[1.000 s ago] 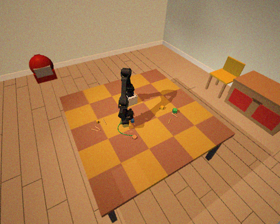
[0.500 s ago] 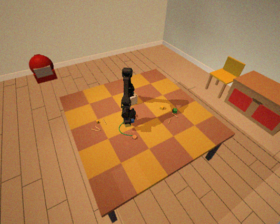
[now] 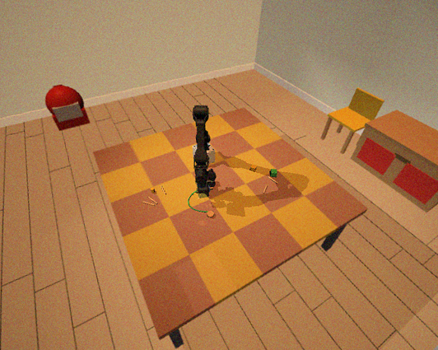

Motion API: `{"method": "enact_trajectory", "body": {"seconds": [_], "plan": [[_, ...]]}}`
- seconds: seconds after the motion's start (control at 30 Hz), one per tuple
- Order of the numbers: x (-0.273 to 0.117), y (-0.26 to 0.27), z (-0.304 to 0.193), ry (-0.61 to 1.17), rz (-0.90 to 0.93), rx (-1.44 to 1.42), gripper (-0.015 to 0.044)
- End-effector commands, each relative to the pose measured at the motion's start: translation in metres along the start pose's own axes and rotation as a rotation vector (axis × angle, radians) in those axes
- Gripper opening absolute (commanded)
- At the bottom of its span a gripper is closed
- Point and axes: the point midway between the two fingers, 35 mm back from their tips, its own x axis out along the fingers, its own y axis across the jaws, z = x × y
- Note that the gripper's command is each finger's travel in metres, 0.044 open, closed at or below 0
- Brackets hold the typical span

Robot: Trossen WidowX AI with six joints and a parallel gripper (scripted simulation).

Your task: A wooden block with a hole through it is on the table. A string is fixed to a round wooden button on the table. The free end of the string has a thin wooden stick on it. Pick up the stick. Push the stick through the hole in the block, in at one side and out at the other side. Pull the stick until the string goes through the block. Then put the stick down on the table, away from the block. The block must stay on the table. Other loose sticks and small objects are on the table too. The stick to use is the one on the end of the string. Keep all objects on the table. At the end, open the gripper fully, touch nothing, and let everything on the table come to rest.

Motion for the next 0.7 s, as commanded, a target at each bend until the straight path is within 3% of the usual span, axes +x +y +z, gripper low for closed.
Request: {"method": "enact_trajectory", "body": {"seconds": [0.0,0.07,0.23,0.37,0.53,0.67], "plan": [[0.0,0.001,0.006,0.003,0.002,0.002,0.0],[0.0,0.001,0.007,0.003,0.002,0.002,0.0],[0.0,0.0,0.004,0.0,0.001,-0.001,0.0124],[-0.01,-0.001,0.004,0.0,0.001,-0.001,0.0124],[-0.078,-0.001,0.004,0.0,0.001,0.0,0.0124],[-0.08,0.0,0.004,0.0,0.001,0.001,0.0124]]}}
